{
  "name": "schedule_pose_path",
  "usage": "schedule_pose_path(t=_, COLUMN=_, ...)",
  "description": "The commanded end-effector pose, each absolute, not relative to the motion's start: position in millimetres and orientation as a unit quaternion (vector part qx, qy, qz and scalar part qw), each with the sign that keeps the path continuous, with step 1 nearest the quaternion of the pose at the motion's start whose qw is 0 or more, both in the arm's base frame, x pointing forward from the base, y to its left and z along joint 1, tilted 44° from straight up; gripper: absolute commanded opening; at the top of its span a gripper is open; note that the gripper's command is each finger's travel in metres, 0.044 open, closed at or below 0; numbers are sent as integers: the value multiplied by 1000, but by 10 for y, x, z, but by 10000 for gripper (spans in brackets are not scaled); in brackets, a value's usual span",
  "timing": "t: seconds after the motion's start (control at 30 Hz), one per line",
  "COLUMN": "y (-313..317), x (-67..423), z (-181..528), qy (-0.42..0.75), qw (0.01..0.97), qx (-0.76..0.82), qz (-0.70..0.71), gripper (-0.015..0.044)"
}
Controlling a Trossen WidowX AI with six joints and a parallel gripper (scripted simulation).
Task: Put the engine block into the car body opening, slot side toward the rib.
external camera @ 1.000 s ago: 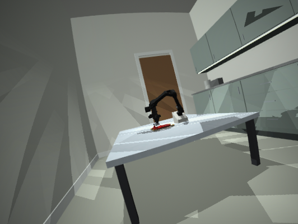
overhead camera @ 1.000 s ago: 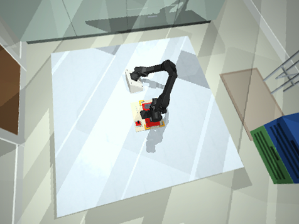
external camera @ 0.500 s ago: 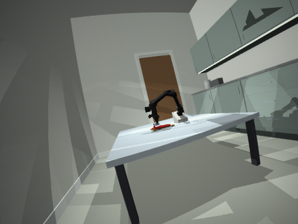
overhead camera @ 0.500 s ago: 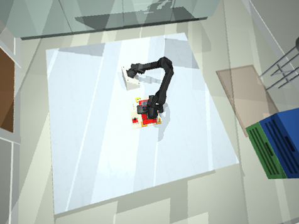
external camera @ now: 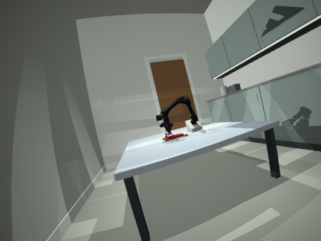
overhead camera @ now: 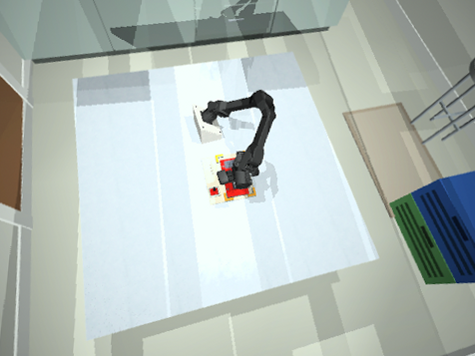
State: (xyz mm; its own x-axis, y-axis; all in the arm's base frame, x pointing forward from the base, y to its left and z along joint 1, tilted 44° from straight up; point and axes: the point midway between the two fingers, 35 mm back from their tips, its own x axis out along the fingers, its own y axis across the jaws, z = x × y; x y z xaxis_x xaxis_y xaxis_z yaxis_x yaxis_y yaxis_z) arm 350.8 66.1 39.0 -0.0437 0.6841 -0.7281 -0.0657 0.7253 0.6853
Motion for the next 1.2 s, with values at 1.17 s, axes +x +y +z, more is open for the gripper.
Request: schedule_pose_path(t=1.17, y=680, x=3502, z=370, qy=680, qw=633, qx=277, qz=244, gripper=159)
